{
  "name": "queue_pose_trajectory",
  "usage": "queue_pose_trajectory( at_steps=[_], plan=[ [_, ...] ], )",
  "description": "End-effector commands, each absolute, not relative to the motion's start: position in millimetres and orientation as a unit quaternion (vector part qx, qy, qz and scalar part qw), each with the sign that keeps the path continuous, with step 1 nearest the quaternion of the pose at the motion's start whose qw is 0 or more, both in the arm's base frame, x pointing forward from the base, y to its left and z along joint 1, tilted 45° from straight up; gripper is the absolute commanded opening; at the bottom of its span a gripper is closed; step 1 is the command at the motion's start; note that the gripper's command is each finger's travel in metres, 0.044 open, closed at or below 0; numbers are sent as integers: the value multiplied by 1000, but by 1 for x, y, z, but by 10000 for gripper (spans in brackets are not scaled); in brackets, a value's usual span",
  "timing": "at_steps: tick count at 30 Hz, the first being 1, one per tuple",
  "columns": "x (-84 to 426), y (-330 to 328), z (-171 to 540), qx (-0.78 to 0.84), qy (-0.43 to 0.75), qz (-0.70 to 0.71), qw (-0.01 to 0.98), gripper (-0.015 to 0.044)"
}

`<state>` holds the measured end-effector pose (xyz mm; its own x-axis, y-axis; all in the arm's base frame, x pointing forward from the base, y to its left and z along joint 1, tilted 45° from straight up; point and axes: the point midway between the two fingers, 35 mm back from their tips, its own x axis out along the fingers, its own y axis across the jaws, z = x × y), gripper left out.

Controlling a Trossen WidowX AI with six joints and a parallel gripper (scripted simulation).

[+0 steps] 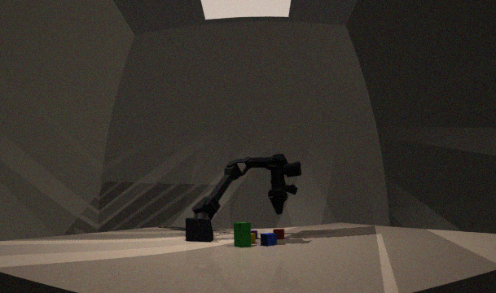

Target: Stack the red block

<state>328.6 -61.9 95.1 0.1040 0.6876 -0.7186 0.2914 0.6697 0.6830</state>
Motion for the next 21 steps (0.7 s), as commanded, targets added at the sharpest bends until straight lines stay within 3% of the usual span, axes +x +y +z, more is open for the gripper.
queue_pose_trajectory(
  at_steps=[1,21],
  plan=[
    [330,-45,80,379,654,156,636,440],
    [333,-12,51,379,654,157,636,440]
  ],
)
